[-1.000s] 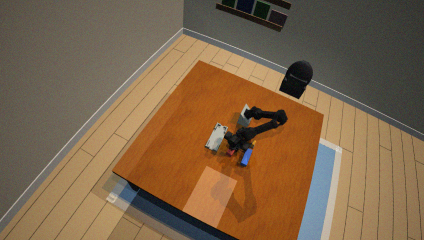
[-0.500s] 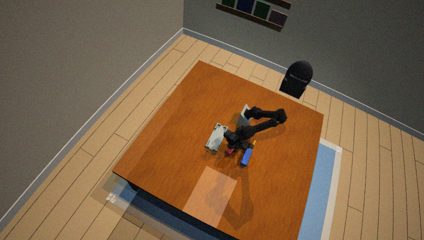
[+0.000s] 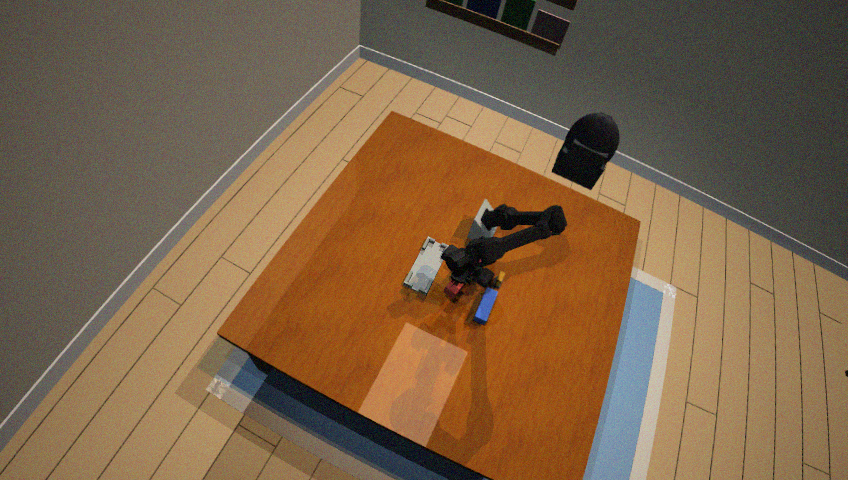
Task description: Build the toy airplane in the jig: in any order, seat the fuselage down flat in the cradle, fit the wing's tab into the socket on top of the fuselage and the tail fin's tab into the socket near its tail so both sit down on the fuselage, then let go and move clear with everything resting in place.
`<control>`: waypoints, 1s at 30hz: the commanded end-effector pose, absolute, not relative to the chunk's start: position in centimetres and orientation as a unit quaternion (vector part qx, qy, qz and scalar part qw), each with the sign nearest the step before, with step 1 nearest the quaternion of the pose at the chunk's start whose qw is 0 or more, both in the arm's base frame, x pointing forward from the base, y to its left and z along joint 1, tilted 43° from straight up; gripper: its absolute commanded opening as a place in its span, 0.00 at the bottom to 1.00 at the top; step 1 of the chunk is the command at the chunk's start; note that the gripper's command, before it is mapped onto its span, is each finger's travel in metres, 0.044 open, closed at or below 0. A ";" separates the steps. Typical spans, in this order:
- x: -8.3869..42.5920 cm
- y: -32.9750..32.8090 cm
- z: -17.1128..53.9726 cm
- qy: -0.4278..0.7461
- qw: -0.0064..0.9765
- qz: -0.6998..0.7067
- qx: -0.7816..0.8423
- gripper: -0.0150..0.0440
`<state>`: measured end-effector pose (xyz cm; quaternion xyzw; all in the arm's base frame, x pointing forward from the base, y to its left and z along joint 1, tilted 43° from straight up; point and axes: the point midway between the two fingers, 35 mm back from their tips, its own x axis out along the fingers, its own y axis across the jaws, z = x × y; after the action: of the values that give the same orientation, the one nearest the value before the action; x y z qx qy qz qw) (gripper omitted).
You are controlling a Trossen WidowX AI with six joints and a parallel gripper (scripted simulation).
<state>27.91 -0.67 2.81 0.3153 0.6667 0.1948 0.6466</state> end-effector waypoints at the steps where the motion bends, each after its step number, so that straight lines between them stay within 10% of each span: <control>1: 28.0 -1.6 4.0 0.664 0.653 0.196 0.308 0.25; 30: 27.4 -6.0 5.4 0.664 0.655 0.219 0.286 0.25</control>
<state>27.32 -5.48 6.34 0.2891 0.6634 0.2168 0.6552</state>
